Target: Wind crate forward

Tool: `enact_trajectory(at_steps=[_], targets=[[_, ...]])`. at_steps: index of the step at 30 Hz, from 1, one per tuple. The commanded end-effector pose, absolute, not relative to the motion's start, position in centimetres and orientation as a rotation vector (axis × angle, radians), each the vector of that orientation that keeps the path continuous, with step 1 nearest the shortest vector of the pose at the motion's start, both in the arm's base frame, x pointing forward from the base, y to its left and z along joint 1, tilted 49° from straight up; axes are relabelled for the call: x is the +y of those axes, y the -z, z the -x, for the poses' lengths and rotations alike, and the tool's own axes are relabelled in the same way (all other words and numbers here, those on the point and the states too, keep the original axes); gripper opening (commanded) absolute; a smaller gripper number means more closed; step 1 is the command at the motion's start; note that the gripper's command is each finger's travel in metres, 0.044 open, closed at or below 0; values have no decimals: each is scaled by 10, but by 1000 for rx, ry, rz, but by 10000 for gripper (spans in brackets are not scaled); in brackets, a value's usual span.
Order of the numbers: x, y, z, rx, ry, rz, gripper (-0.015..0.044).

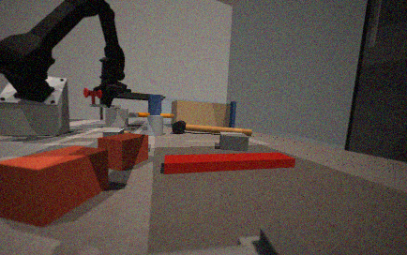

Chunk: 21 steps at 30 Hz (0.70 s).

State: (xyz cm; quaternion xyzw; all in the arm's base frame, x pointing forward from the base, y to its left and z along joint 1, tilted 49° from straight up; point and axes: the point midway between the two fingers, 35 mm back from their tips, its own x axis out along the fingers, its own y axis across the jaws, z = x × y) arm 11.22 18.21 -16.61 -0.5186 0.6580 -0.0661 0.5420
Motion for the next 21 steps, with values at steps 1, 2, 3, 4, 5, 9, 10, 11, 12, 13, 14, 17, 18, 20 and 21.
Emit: enact_trajectory(at_steps=[1,2,3,4,5,9,10,11,12,13,14,17,18,20,21], targets=[[180,170,-113,1554,191,1199,0],[180,170,-113,1553,194,1196,0],[180,170,-113,1553,194,1196,0],[180,170,-113,1553,194,1196,0],[180,170,-113,1553,194,1196,0],[180,170,-113,1552,198,1192,0],[181,170,-113,1550,203,1185,0],[181,170,-113,1549,206,1182,0],[181,170,-113,1549,206,1182,0],[181,170,-113,1549,206,1182,0],[181,170,-113,1549,208,1179,0],[181,170,-113,1549,208,1179,0],[181,170,-113,1548,209,1178,0],[181,170,-113,1548,209,1178,0],[181,170,-113,1548,209,1178,0]])
